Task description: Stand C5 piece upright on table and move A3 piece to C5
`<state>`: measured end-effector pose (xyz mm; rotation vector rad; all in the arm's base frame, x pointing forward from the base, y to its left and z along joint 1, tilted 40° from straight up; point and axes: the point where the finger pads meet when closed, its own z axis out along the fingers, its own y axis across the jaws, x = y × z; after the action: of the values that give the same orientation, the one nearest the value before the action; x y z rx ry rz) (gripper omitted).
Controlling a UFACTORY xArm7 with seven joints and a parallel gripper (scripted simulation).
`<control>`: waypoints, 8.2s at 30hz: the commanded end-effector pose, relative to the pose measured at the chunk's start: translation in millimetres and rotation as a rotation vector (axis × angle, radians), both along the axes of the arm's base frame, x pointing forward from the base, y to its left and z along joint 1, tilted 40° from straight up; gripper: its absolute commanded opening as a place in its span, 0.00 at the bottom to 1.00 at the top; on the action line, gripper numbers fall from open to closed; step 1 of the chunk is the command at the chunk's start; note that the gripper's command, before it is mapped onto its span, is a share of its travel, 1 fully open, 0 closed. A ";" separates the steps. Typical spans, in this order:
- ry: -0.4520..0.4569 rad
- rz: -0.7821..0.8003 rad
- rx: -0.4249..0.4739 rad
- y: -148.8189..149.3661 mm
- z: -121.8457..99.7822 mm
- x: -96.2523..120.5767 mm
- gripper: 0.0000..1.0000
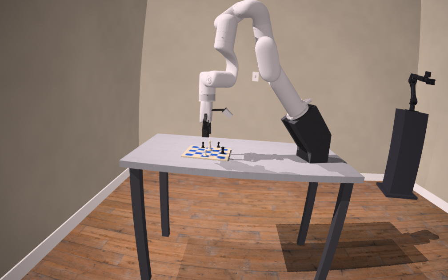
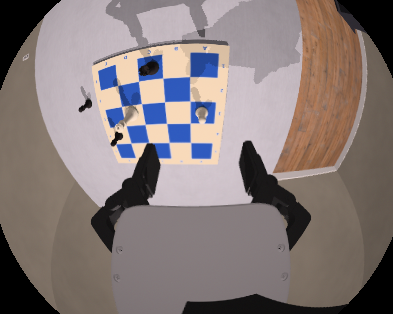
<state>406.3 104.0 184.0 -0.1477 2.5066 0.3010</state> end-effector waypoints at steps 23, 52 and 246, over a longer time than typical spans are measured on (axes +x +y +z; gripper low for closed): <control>-0.179 0.427 -0.314 4.8 3.3 -1.5 0.34; -0.179 0.427 -0.315 7.6 -5.6 5.4 0.34; -0.179 0.427 -0.315 25.4 -62.6 50.3 0.34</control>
<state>456.2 129.5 120.4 -0.8064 2.3113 0.0551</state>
